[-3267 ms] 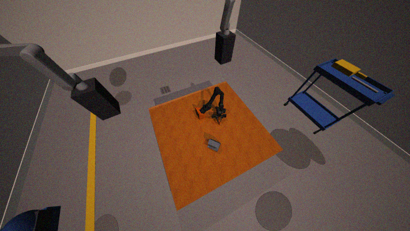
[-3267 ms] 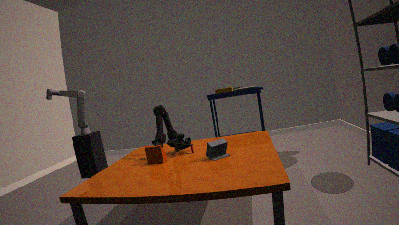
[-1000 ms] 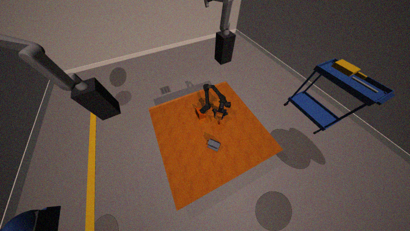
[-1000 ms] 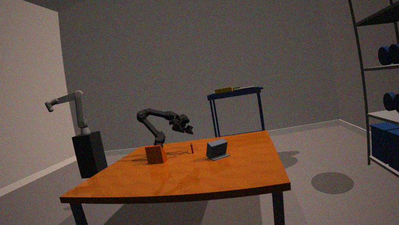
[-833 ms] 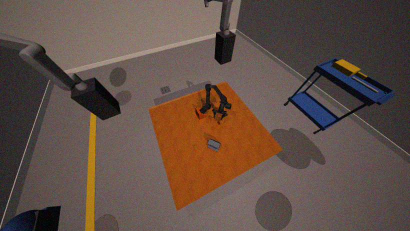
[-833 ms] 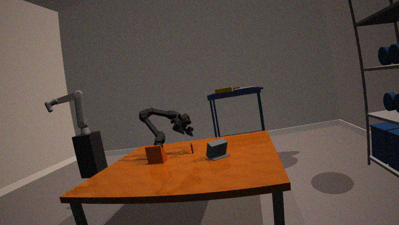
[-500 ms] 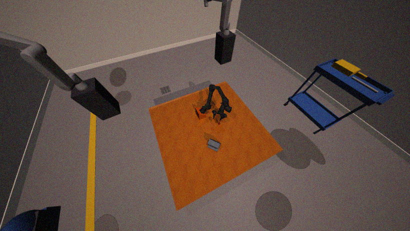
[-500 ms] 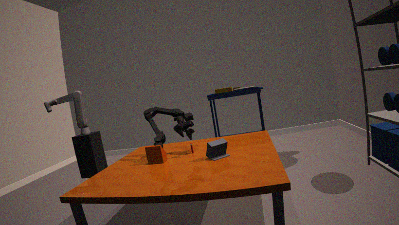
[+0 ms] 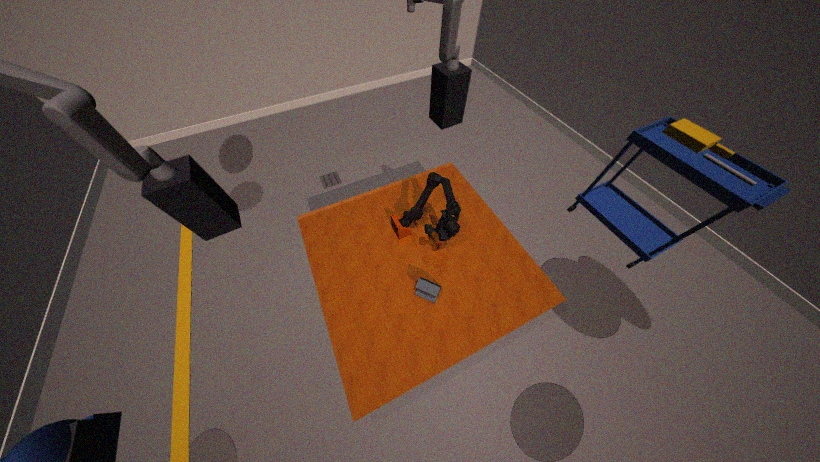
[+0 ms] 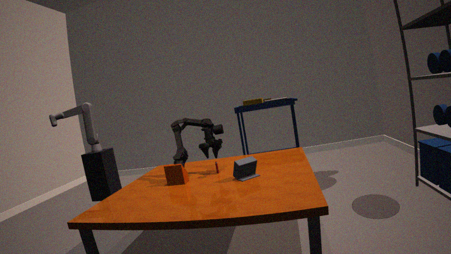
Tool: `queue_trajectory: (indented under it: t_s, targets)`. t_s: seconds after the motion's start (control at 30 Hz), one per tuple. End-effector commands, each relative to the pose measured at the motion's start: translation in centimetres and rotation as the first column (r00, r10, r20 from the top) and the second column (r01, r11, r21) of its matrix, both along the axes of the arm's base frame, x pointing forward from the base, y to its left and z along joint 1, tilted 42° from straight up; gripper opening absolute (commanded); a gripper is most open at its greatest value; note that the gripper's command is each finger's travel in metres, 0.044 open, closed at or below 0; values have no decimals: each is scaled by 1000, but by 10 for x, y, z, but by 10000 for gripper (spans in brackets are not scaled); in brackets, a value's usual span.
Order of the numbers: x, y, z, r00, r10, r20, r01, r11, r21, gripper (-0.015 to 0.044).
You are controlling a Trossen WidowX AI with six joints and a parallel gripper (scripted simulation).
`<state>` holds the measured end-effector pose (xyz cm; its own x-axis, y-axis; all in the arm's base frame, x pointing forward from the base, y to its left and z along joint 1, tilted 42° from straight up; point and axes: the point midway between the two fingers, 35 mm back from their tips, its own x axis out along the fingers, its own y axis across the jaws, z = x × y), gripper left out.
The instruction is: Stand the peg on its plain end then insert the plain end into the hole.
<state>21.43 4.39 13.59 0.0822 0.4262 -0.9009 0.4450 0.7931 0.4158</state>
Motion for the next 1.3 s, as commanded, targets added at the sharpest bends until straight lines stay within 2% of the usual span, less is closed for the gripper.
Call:
queue_trajectory:
  t_s: [0.0,0.2,0.53,0.9,1.27]
  targets:
    - [6,1,4,1000,5,-27,-2,994,108,440]
    - [18,0,14,999,-8,-40,19,960,279,440]
    - [18,0,14,1000,3,-28,5,959,283,440]
    - [18,1,13,967,207,151,-240,939,246,440]
    - [18,2,12,859,403,317,-468,868,165,440]
